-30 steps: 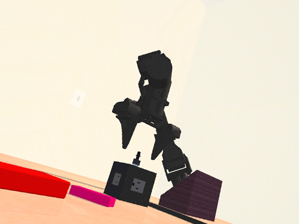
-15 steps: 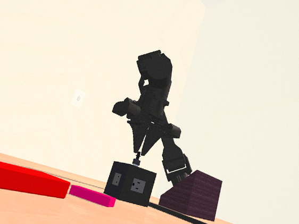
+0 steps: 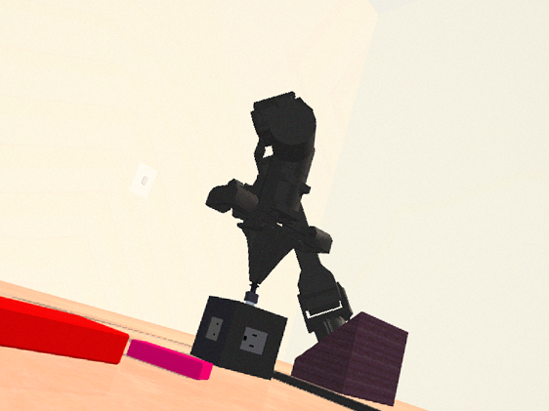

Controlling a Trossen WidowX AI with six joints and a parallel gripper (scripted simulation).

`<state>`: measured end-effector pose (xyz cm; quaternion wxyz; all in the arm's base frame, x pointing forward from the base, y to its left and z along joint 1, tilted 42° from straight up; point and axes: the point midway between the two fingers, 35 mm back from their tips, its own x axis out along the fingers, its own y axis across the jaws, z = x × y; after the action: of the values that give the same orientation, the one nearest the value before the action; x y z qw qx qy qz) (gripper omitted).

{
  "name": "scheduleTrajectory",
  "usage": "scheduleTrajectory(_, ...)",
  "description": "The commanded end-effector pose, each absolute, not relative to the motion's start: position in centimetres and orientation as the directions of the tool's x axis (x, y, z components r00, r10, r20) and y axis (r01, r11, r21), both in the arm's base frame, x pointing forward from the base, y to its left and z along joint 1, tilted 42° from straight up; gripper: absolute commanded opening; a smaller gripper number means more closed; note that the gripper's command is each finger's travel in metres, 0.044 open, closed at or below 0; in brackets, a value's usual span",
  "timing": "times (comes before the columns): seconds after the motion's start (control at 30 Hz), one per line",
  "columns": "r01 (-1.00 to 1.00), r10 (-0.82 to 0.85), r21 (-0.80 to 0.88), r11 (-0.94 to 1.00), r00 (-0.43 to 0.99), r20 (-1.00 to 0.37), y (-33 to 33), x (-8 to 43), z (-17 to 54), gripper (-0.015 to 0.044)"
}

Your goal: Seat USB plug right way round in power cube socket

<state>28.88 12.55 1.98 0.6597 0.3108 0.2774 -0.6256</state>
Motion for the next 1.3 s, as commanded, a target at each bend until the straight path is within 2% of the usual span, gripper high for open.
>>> scheduleTrajectory(0.0,0.998,-0.653,0.062,0.024,0.062,-0.754,12.5,28.9,2.0,0.0000)
scheduleTrajectory(1.27,0.998,-0.652,0.062,0.024,0.063,-0.755,14.1,28.7,3.7,0.0000)
